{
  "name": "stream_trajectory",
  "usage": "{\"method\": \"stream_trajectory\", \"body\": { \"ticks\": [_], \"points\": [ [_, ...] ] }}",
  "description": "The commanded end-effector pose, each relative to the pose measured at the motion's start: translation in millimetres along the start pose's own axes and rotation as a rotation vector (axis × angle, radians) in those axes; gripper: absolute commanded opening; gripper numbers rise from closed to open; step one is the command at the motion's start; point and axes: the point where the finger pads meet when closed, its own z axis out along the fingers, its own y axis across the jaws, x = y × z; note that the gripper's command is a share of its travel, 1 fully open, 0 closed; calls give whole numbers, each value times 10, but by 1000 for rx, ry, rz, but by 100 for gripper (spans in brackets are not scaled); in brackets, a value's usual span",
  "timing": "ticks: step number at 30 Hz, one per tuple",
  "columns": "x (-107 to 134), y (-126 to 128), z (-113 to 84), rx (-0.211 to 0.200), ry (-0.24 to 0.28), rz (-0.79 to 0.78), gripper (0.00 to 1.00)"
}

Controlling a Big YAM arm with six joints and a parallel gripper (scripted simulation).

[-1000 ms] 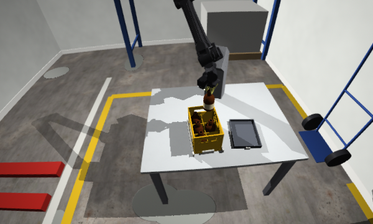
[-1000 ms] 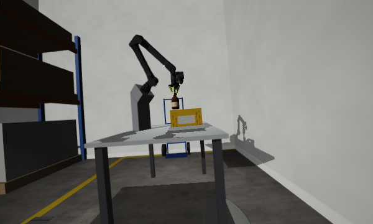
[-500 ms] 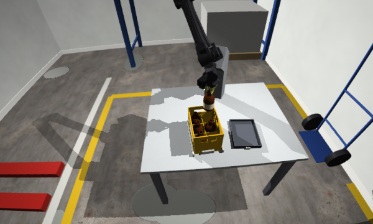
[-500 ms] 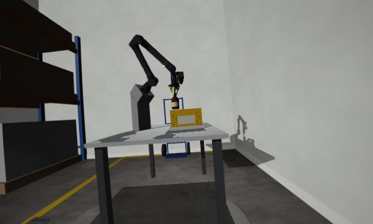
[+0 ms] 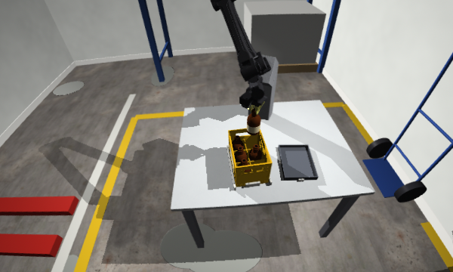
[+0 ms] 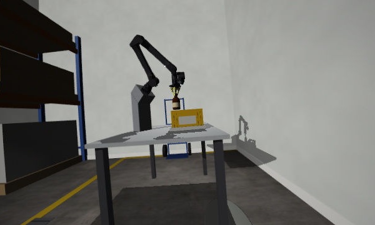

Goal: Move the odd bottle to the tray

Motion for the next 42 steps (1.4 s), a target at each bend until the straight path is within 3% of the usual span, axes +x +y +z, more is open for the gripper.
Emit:
{"method": "stream_trajectory", "body": {
  "ticks": [1,42],
  "points": [
    [-225,116,-168,-39,-42,25,0],
    [-175,157,-115,-27,-25,17,0]
  ]
}}
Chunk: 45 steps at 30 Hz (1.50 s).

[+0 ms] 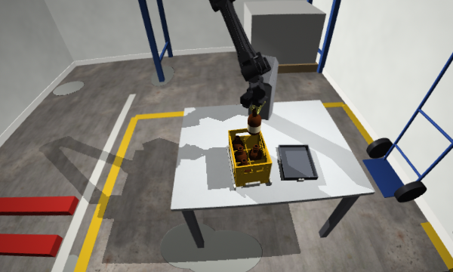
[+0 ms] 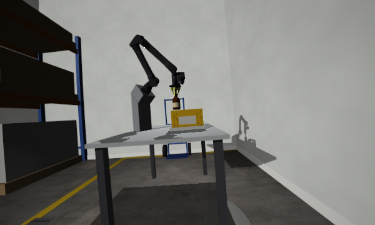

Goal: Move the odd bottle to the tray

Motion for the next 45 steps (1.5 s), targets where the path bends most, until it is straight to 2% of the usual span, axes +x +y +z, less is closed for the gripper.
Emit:
{"method": "stream_trajectory", "body": {
  "ticks": [1,19,45],
  "points": [
    [-192,128,-112,-27,-24,18,0],
    [-174,219,-122,-33,-30,24,0],
    [-65,509,-104,-37,-28,28,0]
  ]
}}
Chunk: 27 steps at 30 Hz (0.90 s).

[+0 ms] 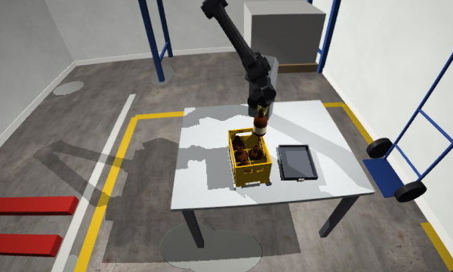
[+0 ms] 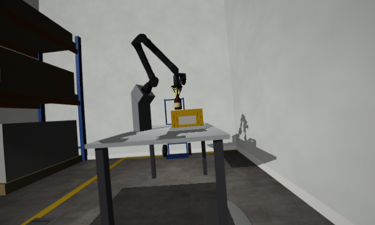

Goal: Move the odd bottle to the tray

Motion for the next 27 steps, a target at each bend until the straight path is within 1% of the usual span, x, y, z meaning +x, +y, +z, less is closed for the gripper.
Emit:
{"method": "stream_trajectory", "body": {
  "ticks": [1,8,22,24,27],
  "points": [
    [-169,211,-94,-39,-26,38,0],
    [-130,295,-93,-38,-23,37,0],
    [-4,599,-92,-40,-20,38,0],
    [-4,599,-92,-40,-20,38,0],
    [29,665,-92,-38,-18,36,0]
  ]
}}
